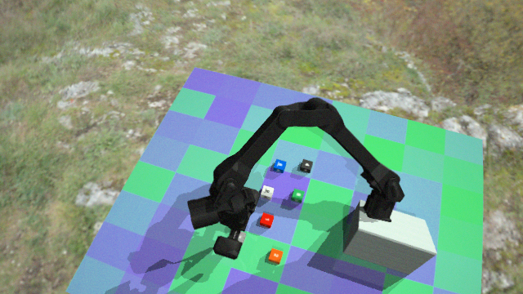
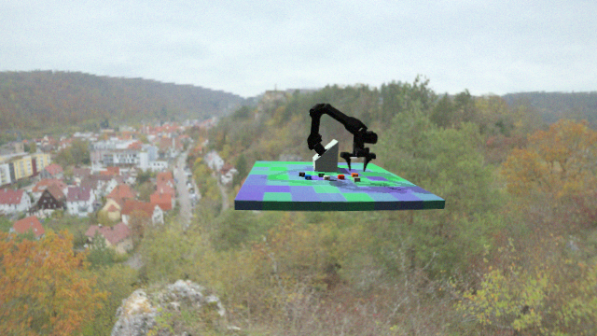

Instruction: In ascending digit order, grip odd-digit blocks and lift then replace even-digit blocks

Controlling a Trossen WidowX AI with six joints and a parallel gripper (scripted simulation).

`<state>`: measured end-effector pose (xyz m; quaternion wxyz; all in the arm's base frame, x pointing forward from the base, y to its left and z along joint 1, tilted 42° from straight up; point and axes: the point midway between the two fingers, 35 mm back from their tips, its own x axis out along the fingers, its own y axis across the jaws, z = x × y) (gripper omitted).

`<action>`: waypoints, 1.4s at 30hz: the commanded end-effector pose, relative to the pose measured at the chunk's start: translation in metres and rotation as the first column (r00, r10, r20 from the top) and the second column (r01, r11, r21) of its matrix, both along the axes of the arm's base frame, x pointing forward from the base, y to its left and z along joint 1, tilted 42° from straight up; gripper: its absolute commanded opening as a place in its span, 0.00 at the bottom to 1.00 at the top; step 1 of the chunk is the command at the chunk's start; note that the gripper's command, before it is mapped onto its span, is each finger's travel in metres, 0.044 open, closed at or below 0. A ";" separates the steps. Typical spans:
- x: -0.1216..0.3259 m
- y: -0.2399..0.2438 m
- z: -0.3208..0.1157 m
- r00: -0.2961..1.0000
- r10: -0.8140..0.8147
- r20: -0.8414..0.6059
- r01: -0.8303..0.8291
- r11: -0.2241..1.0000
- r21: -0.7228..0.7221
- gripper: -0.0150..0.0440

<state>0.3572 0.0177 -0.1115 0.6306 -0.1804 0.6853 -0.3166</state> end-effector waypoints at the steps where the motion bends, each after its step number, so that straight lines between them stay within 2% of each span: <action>1: 0.008 0.029 0.031 1.000 -0.003 0.007 0.003 1.000 0.008 0.75; 3: 0.009 0.046 0.052 1.000 -0.003 0.006 0.003 1.000 0.008 0.67; 8: 0.010 0.048 0.055 1.000 -0.003 0.006 0.003 1.000 0.008 0.46; 15: 0.010 0.048 0.055 1.000 -0.003 0.006 0.003 1.000 0.008 0.46; 18: 0.002 0.038 0.071 1.000 -0.003 0.005 0.003 1.000 0.008 0.46; 28: -0.075 -0.031 0.150 1.000 -0.003 -0.002 0.003 1.000 0.003 0.46; 32: -0.116 -0.055 0.167 1.000 -0.003 -0.006 0.003 1.000 -0.001 0.46; 36: -0.123 -0.059 0.169 1.000 -0.003 -0.007 0.003 1.000 -0.001 0.46; 38: -0.123 -0.065 0.160 1.000 -0.003 -0.006 0.003 1.000 0.000 0.55; 42: -0.132 -0.105 0.115 1.000 -0.003 -0.006 0.003 1.000 -0.003 0.72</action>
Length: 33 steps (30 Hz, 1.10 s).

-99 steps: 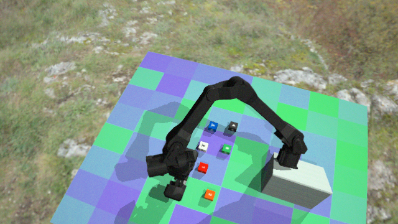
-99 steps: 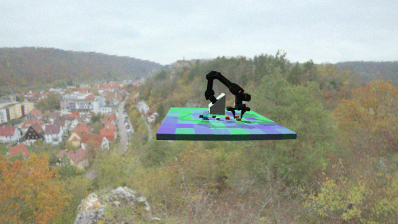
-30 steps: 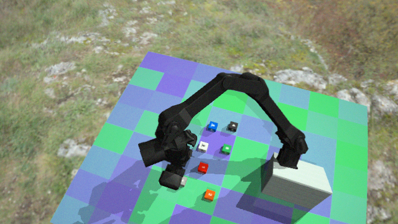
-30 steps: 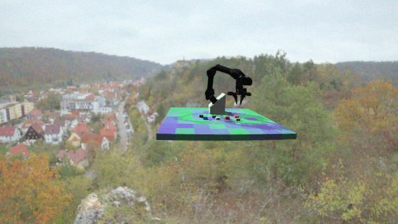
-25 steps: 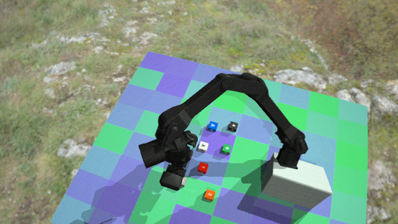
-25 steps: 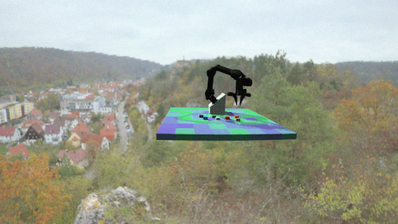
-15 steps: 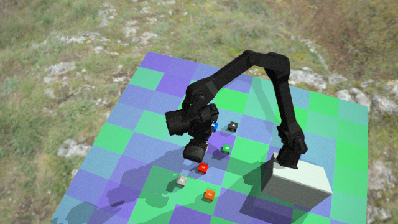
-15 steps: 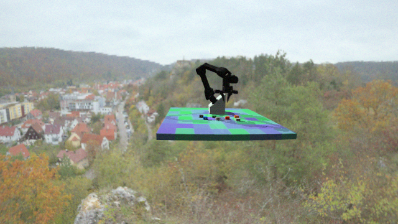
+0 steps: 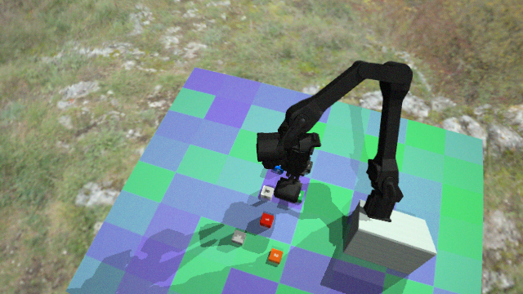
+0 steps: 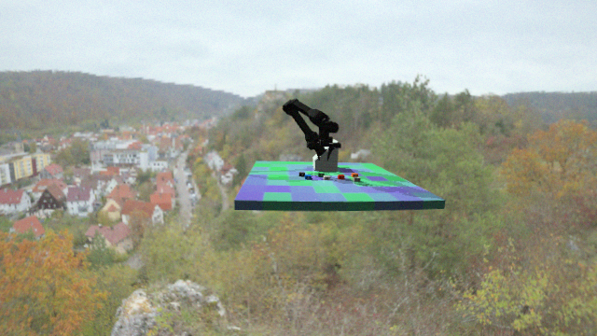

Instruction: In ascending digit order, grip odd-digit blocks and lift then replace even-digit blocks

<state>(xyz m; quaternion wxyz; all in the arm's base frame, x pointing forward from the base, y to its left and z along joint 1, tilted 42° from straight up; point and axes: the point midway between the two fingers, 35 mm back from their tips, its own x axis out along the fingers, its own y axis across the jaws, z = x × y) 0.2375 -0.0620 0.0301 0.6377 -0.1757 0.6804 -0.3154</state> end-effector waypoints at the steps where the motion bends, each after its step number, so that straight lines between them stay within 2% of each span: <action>1: -0.015 -0.030 -0.031 1.000 -0.005 -0.025 0.004 1.000 -0.012 0.77; 5: -0.016 -0.032 -0.033 1.000 -0.005 -0.025 0.004 1.000 -0.013 0.93; 31: -0.021 -0.056 -0.060 1.000 -0.005 -0.025 0.004 1.000 -0.014 0.93; 33: -0.021 -0.056 -0.060 1.000 -0.005 -0.025 0.004 1.000 -0.014 0.84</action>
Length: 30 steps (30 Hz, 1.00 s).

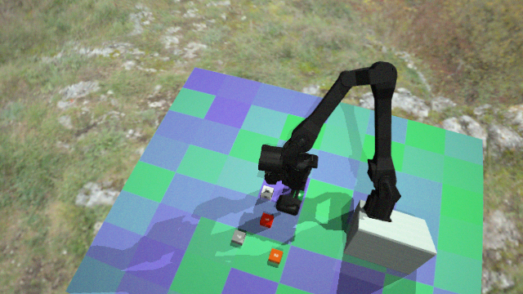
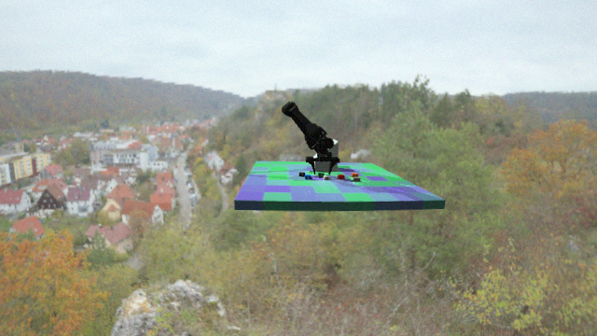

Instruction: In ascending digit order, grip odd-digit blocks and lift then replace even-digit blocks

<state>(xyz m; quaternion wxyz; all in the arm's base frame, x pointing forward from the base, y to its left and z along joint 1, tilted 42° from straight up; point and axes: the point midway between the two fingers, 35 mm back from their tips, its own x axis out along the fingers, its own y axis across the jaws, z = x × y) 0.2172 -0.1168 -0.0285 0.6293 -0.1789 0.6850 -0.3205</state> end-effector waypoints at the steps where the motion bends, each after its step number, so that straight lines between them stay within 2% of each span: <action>1: -0.001 -0.001 -0.001 1.000 0.004 -0.008 -0.004 1.000 -0.003 0.80; 9: -0.001 -0.001 -0.001 1.000 0.004 -0.008 -0.004 1.000 -0.003 0.46; 30: -0.001 -0.001 -0.001 1.000 0.004 -0.008 -0.004 1.000 -0.003 0.46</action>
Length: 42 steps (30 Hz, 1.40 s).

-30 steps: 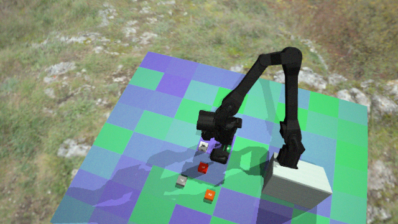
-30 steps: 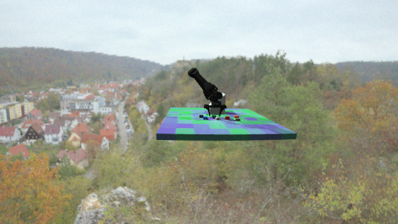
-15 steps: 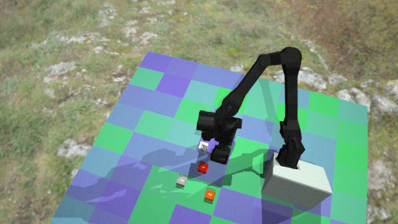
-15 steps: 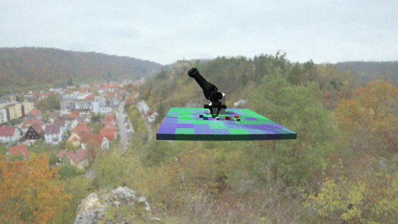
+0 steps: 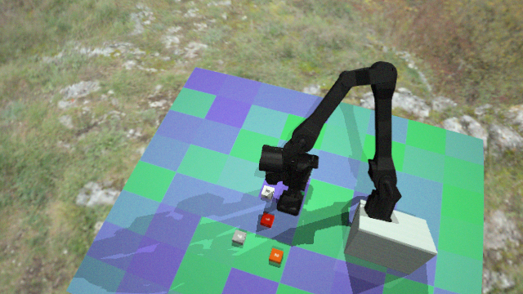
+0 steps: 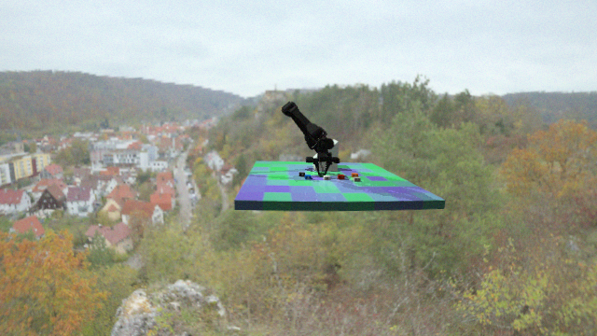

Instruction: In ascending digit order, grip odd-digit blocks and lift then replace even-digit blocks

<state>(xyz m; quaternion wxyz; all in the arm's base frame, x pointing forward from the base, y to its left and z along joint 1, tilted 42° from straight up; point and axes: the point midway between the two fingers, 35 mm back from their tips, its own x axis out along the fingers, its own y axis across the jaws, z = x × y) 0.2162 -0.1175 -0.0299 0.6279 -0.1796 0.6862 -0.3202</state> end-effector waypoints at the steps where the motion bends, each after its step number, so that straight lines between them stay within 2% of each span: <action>1: 0.000 -0.001 0.000 1.000 0.004 -0.004 -0.004 1.000 -0.003 0.46; 42: 0.002 0.009 0.011 1.000 0.004 -0.004 -0.004 1.000 -0.002 0.46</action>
